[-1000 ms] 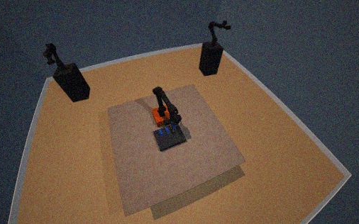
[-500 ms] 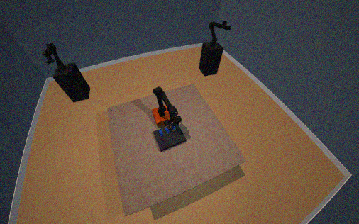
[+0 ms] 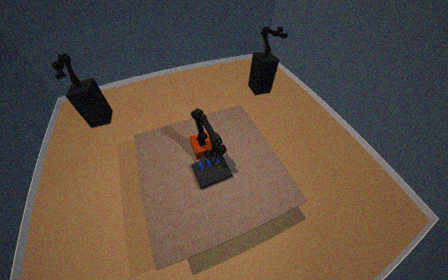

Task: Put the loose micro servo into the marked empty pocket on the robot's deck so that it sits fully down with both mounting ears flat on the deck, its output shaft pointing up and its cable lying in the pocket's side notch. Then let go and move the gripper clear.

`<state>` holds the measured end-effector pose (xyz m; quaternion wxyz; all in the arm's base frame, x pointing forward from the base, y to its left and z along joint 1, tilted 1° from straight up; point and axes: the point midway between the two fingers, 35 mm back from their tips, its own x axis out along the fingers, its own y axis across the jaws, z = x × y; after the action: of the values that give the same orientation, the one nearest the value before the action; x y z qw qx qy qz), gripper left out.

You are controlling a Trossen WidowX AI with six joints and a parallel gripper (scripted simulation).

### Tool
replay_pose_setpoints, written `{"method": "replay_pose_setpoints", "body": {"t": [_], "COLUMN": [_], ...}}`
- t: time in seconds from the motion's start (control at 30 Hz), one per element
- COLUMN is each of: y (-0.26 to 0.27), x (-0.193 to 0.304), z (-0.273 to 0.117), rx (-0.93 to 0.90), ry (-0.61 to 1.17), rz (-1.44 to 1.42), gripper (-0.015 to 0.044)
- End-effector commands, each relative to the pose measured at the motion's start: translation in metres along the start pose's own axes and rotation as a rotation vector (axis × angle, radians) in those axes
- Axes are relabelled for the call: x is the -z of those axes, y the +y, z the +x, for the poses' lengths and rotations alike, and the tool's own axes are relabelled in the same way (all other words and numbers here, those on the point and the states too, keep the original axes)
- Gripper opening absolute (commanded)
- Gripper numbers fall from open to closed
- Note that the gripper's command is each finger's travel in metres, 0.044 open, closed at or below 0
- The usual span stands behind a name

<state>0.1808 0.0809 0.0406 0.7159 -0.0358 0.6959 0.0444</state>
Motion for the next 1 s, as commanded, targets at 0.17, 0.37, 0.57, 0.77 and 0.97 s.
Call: {"method": "replay_pose_setpoints", "body": {"t": [0.17, 0.37, 0.57, 0.77, 0.97], "y": [0.000, 0.000, 0.000, 0.000, 0.000], "x": [0.001, 0.001, 0.001, 0.001, 0.001], "z": [0.008, 0.013, 0.017, 0.022, 0.027], "rx": [0.001, 0.001, 0.001, 0.001, 0.001], "ry": [0.002, 0.002, 0.002, 0.002, 0.002], "rz": [-0.003, -0.003, -0.003, -0.003, -0.003], "gripper": [0.0000, 0.0000, 0.0000, 0.0000, 0.0000]}}
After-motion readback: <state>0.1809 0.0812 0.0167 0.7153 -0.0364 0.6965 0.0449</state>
